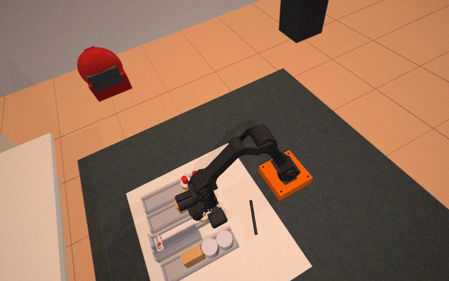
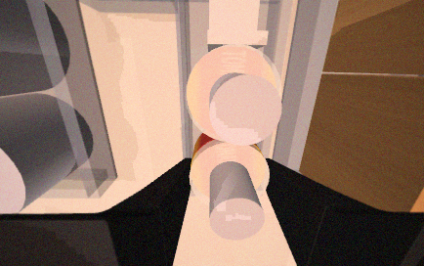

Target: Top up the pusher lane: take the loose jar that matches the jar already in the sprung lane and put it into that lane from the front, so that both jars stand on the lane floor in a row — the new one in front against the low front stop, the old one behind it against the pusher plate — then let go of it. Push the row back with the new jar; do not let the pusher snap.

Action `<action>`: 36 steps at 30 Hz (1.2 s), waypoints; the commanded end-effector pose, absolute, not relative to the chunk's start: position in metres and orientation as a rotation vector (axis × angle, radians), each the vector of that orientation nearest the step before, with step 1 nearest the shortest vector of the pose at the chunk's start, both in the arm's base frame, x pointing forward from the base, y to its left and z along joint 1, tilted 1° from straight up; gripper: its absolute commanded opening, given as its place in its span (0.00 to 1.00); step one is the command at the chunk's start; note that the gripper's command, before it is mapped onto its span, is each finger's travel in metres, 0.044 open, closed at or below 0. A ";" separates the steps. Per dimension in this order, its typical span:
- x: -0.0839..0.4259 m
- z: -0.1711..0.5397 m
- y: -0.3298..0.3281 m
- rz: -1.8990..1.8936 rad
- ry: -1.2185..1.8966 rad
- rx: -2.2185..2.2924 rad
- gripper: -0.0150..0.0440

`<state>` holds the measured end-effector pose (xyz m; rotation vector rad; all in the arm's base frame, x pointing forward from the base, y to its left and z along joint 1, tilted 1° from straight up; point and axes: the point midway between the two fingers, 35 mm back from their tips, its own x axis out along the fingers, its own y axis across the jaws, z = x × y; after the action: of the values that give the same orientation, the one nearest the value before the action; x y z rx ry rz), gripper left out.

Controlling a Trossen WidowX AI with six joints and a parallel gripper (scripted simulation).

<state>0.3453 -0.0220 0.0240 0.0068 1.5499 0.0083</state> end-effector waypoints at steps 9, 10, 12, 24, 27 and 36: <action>0.347 0.024 -0.022 0.007 1.536 0.011 0.25; 0.346 0.024 -0.022 0.007 1.536 0.011 0.25; 0.346 0.024 -0.022 0.007 1.536 0.011 0.25; 0.341 0.024 -0.022 0.007 1.536 0.011 0.25; 0.341 0.024 -0.022 0.007 1.536 0.011 0.25; 0.341 0.024 -0.022 0.007 1.536 0.011 0.30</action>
<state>0.3412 -0.0220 0.0237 0.0070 1.5348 0.0070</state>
